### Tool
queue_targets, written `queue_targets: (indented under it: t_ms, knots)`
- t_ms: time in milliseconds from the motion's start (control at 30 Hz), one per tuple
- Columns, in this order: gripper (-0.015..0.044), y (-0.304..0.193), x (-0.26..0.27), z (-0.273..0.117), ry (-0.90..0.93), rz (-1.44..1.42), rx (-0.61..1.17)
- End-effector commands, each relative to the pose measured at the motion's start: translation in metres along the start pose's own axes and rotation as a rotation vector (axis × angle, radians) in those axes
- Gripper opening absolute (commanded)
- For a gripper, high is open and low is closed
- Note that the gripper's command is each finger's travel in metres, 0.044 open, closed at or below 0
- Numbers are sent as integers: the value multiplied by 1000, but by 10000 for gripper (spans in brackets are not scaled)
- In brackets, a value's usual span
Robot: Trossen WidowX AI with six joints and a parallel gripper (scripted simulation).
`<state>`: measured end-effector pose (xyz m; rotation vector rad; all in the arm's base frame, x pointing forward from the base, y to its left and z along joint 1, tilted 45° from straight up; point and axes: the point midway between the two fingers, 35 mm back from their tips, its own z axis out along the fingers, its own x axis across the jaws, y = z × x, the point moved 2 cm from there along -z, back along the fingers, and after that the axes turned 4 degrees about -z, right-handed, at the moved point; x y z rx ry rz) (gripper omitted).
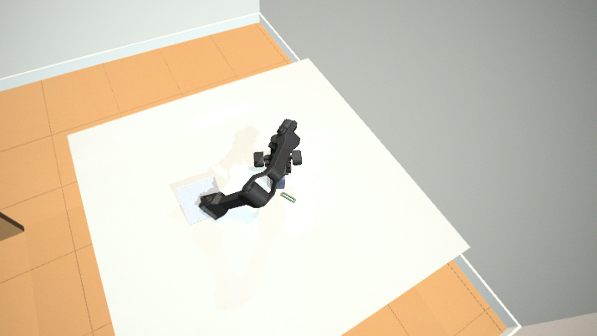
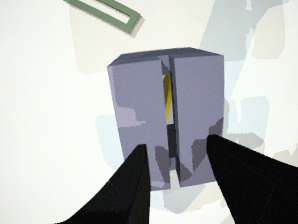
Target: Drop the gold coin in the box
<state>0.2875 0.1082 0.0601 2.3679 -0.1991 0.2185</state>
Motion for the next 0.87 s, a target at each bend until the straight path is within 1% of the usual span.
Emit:
queue_targets:
  t_ms: [0,33,333,400,433,500,833]
  knots:
    - [161,0,0,0,0,0,0]
    - [161,0,0,0,0,0,0]
    - [397,0,0,-20,0,-1,1]
    - [440,0,-1,-40,0,-7,1]
    - [440,1,-2,-52,0,-7,-2]
    - [440,3,-3,-61,0,-6,-5]
    - [440,3,-3,-61,0,-6,-5]
